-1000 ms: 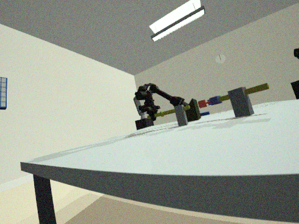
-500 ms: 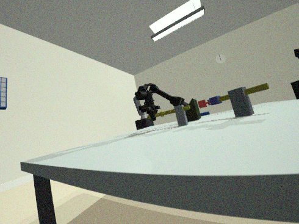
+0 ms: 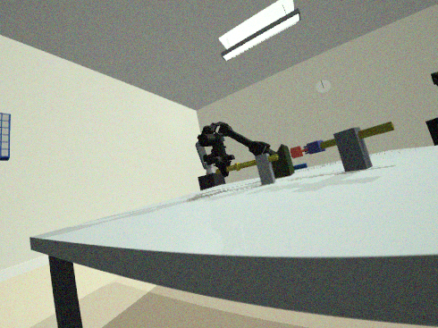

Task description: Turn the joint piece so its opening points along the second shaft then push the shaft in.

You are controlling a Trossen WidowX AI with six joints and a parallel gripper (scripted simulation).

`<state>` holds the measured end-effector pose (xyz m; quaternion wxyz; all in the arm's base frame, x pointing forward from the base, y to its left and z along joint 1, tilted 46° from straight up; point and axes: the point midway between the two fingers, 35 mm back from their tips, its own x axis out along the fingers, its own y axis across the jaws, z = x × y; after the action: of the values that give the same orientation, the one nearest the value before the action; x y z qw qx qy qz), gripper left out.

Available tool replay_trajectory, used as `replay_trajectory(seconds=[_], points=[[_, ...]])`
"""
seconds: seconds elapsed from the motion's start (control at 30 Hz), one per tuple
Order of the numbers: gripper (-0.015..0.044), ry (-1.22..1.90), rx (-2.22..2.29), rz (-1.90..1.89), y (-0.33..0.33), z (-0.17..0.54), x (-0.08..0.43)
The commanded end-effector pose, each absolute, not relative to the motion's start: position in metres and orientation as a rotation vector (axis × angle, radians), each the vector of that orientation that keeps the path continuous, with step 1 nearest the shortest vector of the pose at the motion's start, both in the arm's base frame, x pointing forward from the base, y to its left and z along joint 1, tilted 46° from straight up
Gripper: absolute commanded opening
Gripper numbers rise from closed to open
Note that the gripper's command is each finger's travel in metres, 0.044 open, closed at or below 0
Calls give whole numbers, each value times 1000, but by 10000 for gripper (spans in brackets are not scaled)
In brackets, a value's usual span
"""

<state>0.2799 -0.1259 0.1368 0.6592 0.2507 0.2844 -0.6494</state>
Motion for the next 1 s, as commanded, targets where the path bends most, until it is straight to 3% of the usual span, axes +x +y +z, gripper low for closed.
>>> replay_trajectory(seconds=[0.0,0.3,0.57,0.97], points=[[67,644,567,-1470,-126,137,280],[67,644,567,-1470,-126,137,280],[0,644,567,-1470,-126,137,280],[0,626,576,-1425,-118,129,280]])
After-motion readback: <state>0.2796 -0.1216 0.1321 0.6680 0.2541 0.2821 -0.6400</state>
